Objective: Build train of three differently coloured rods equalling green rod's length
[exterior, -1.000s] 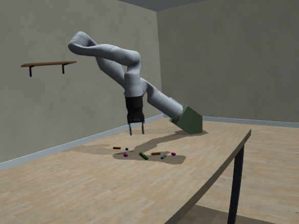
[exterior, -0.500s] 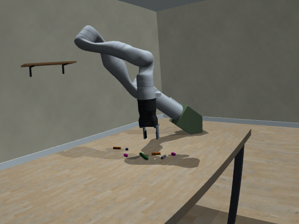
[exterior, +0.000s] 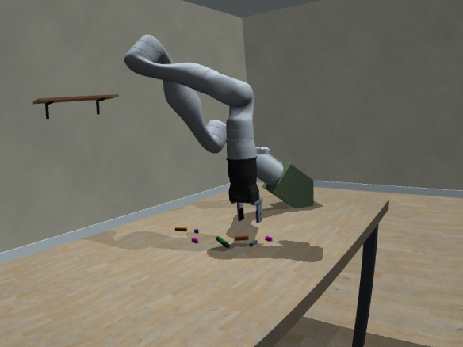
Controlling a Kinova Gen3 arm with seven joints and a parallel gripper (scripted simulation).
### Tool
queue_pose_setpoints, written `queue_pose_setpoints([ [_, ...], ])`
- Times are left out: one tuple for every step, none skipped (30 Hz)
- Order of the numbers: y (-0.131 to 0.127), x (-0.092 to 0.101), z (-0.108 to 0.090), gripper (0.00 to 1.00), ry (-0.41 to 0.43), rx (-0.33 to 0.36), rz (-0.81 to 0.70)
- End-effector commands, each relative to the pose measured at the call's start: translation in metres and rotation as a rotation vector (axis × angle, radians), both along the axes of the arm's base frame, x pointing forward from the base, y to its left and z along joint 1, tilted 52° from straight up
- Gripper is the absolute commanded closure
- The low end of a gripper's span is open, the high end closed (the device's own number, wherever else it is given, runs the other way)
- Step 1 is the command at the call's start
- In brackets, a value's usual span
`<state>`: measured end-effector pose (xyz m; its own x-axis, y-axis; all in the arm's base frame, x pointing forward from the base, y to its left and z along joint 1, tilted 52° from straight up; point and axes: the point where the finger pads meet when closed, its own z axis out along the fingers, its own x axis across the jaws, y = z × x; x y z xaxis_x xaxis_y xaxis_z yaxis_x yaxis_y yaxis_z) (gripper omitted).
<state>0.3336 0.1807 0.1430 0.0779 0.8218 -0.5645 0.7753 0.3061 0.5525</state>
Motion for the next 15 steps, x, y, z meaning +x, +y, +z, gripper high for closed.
queue_pose_setpoints([
  [0.0019,0.0002,-0.0036,0.0,-0.004,0.0,-0.004],
  [0.0025,0.0005,-0.0042,0.0,-0.006,0.003,-0.007],
  [0.003,0.0007,-0.0047,0.0,-0.008,0.005,-0.009],
  [0.0033,0.0009,-0.005,0.0,-0.009,0.006,-0.01],
  [0.0035,0.001,-0.0052,0.0,-0.01,0.007,-0.011],
  [0.0036,0.001,-0.0053,0.0,-0.01,0.008,-0.011],
  [0.0037,0.001,-0.0054,0.0,-0.011,0.008,-0.012],
  [0.0037,0.001,-0.0054,0.0,-0.011,0.008,-0.012],
  [0.0037,0.001,-0.0054,0.46,-0.011,0.008,-0.012],
  [0.0037,0.001,-0.0054,0.46,-0.011,0.008,-0.012],
  [0.0037,0.001,-0.0054,0.46,-0.011,0.008,-0.012],
  [0.0037,0.001,-0.0054,0.46,-0.011,0.008,-0.012],
  [0.0037,0.001,-0.0054,0.46,-0.011,0.008,-0.012],
  [0.0037,0.001,-0.0054,0.46,-0.011,0.008,-0.012],
  [0.0037,0.001,-0.0054,0.46,-0.011,0.008,-0.012],
])
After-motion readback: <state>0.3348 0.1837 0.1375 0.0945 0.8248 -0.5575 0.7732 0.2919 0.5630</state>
